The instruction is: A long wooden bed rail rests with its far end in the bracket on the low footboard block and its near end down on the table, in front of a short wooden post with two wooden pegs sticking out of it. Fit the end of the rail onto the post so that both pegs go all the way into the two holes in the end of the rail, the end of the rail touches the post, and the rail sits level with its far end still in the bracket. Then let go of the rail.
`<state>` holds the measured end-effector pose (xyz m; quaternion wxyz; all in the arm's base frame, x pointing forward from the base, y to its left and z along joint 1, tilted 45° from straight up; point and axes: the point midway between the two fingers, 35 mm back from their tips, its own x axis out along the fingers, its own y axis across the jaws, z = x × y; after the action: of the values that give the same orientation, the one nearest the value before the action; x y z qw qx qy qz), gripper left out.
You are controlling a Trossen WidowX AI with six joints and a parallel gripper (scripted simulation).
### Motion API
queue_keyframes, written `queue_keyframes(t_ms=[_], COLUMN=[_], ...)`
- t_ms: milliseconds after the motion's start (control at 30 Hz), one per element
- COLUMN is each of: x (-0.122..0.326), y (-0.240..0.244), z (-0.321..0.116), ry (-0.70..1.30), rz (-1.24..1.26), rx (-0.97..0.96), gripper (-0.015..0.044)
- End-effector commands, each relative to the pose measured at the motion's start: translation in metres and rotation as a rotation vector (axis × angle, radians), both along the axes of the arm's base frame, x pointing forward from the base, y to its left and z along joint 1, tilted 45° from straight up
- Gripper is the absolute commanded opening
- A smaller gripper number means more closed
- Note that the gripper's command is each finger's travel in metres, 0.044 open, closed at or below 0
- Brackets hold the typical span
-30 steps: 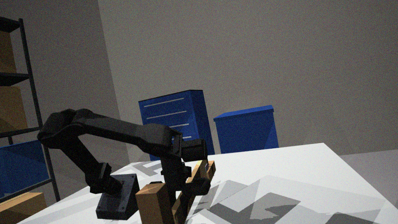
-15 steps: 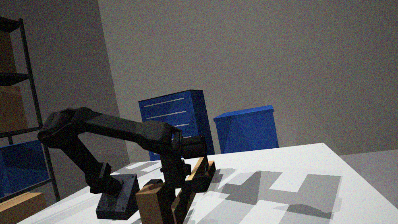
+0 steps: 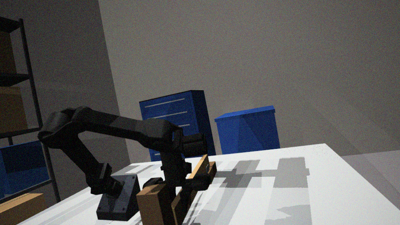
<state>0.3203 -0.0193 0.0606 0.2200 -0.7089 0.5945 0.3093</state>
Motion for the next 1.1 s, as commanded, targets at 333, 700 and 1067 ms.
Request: queue_keyframes(t_ms=[333, 700, 1067], x=[0.0005, -0.0001, -0.0001], y=[0.0087, 0.0126, 0.0114], z=[0.0056, 0.0094, 0.0082], ry=[-0.003, -0.003, -0.003], rz=[0.005, 0.005, 0.005], rx=[0.014, 0.014, 0.014], gripper=[0.0000, 0.0000, 0.0000])
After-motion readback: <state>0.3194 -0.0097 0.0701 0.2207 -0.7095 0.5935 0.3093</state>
